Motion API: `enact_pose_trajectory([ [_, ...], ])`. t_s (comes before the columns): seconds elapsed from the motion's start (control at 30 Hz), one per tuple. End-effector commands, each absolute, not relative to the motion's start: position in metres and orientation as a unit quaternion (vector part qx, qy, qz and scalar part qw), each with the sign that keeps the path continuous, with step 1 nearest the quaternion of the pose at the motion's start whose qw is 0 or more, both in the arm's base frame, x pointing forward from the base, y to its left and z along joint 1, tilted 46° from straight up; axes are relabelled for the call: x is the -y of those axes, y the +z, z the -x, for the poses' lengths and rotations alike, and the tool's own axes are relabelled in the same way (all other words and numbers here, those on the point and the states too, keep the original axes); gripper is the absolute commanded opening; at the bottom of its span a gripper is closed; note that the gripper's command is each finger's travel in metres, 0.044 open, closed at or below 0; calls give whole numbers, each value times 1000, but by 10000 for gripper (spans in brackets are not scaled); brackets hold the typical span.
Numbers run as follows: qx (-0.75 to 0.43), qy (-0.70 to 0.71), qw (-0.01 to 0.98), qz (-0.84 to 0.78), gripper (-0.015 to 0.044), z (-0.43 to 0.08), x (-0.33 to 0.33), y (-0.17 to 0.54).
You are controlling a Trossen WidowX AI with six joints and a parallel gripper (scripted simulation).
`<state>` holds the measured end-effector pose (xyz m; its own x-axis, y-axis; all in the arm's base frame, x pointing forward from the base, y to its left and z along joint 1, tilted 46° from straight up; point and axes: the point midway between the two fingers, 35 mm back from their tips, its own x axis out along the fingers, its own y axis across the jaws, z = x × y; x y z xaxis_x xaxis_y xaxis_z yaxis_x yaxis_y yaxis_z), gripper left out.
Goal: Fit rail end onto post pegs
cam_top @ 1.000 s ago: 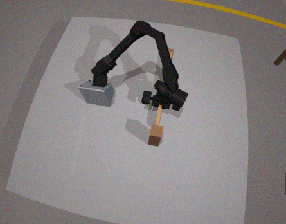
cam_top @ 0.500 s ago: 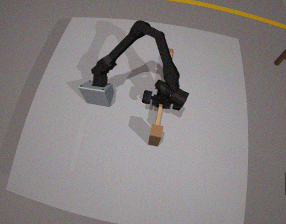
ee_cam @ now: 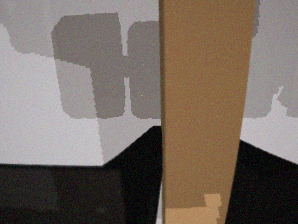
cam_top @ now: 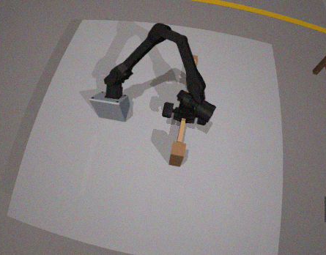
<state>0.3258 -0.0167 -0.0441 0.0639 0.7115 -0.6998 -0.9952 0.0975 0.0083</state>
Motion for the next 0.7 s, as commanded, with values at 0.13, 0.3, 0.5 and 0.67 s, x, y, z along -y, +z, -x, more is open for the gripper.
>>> enact_pose_trajectory([
  [0.13, -277, 615, 693, 254, 0, -330, 25, -35],
  [0.3, -277, 615, 693, 254, 0, -330, 27, -34],
  [0.5, -277, 615, 693, 255, 0, -330, 29, -32],
  [0.67, -277, 615, 693, 255, 0, -330, 30, -31],
])
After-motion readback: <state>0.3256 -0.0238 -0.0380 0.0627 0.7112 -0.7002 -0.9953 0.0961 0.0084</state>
